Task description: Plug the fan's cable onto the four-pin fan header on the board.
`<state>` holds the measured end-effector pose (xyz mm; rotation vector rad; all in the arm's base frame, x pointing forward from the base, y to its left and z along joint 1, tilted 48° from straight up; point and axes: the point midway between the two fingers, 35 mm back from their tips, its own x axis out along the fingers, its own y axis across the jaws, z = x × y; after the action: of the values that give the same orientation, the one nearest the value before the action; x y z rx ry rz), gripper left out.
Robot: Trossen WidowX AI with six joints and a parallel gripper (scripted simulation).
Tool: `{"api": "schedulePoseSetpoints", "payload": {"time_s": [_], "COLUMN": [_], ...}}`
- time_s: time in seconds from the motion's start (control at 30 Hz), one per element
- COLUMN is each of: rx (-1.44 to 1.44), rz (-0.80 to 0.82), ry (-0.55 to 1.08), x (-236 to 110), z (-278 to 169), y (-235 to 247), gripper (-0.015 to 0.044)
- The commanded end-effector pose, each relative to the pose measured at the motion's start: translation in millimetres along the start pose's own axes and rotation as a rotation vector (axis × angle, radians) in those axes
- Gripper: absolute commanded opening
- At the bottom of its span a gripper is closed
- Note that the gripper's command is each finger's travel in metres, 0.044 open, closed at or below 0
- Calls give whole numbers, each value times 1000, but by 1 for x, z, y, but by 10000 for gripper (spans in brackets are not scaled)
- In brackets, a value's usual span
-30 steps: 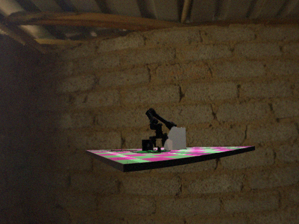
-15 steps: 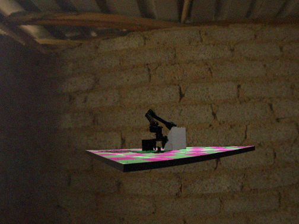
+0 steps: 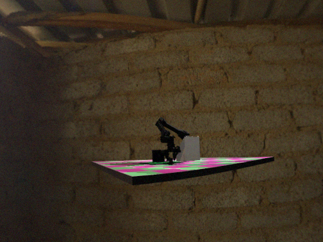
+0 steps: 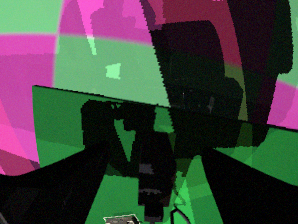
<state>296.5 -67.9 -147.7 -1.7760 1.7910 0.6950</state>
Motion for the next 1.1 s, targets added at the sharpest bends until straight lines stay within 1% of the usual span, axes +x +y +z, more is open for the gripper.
{"api": "schedulePoseSetpoints", "payload": {"time_s": [0.0,0.27,0.4,0.43,0.5,0.57,0.8,1.07], "rx": [1,1,0,-1,-5,-7,16,287], "rz": [0,0,0,0,1,2,2,3], "ry": [0,0,-1,-1,-1,1,1,-3], "x": [0,0,-3,-11,-39,-51,-50,-50], "z": [0,0,0,0,1,1,0,-25], "y": [0,0,0,-1,-1,-1,0,2], "gripper": [204,0,0,0,0,0,0,0]}}
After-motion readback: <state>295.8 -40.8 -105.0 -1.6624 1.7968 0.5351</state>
